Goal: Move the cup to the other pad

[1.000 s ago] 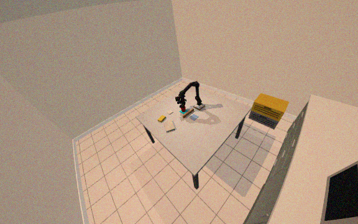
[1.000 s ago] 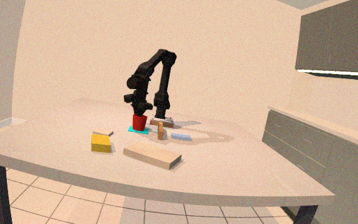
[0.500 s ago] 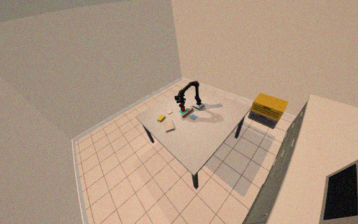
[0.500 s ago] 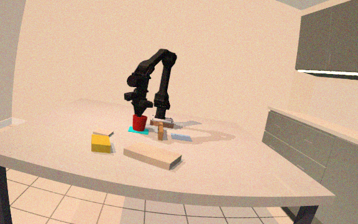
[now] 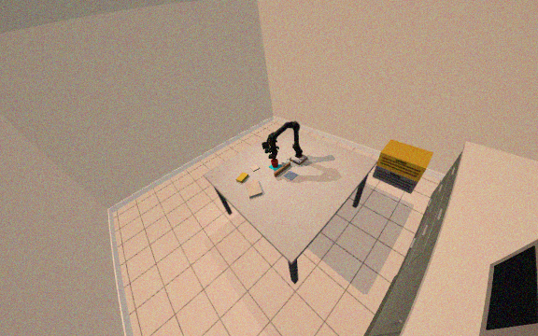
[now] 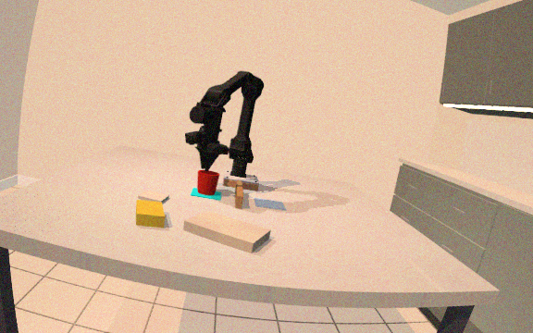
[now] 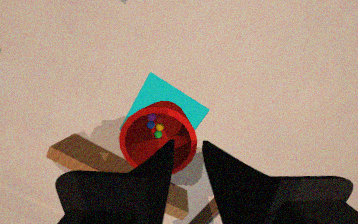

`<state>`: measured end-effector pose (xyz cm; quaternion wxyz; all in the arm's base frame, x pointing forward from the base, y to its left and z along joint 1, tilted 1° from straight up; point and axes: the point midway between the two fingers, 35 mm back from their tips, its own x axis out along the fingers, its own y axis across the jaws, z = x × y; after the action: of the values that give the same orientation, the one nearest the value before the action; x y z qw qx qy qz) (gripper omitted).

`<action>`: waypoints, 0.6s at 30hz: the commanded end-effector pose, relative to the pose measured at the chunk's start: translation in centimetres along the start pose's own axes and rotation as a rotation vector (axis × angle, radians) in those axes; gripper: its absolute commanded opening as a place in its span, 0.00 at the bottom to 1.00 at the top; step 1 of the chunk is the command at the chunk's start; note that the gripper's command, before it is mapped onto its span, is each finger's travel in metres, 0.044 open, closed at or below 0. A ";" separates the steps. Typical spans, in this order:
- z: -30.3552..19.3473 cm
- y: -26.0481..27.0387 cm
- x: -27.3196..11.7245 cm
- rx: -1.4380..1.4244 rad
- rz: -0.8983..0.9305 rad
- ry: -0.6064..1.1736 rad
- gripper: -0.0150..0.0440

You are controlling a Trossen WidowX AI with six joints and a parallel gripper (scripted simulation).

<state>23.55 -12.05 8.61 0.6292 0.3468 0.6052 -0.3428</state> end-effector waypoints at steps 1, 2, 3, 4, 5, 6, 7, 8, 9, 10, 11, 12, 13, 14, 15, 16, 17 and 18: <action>0.0 0.0 -0.5 -0.006 0.002 0.002 0.47; 0.0 0.0 -0.6 -0.006 0.002 0.003 0.47; 0.0 0.0 -0.7 -0.006 0.002 0.003 0.47; 0.0 0.0 -0.8 -0.006 0.002 0.003 0.47; 0.0 0.0 -1.0 -0.006 0.002 0.003 0.47; 0.0 0.0 -1.1 -0.007 0.002 0.003 0.47; 0.0 0.0 -1.2 -0.007 0.002 0.003 0.47; 0.0 0.0 -1.3 -0.007 0.002 0.003 0.47; 0.0 0.0 -1.4 -0.007 0.002 0.003 0.47; 0.1 0.0 -1.5 -0.007 0.002 0.004 0.47; 0.1 0.0 -1.6 -0.007 0.002 0.004 0.47; 0.1 0.0 -1.7 -0.007 0.002 0.004 0.47; 0.1 0.0 -1.4 -0.002 -0.001 0.001 0.52; 0.1 0.0 -1.4 -0.002 -0.001 0.001 0.56; 0.1 0.0 -1.4 -0.002 -0.001 0.001 0.60; 0.1 0.0 -1.4 -0.002 -0.001 0.001 0.65; 0.1 0.0 -1.4 -0.002 -0.001 0.001 0.69; 0.1 0.0 -1.4 -0.002 -0.001 0.001 0.74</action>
<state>23.52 -12.13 10.04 0.6291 0.3464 0.6059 -0.3423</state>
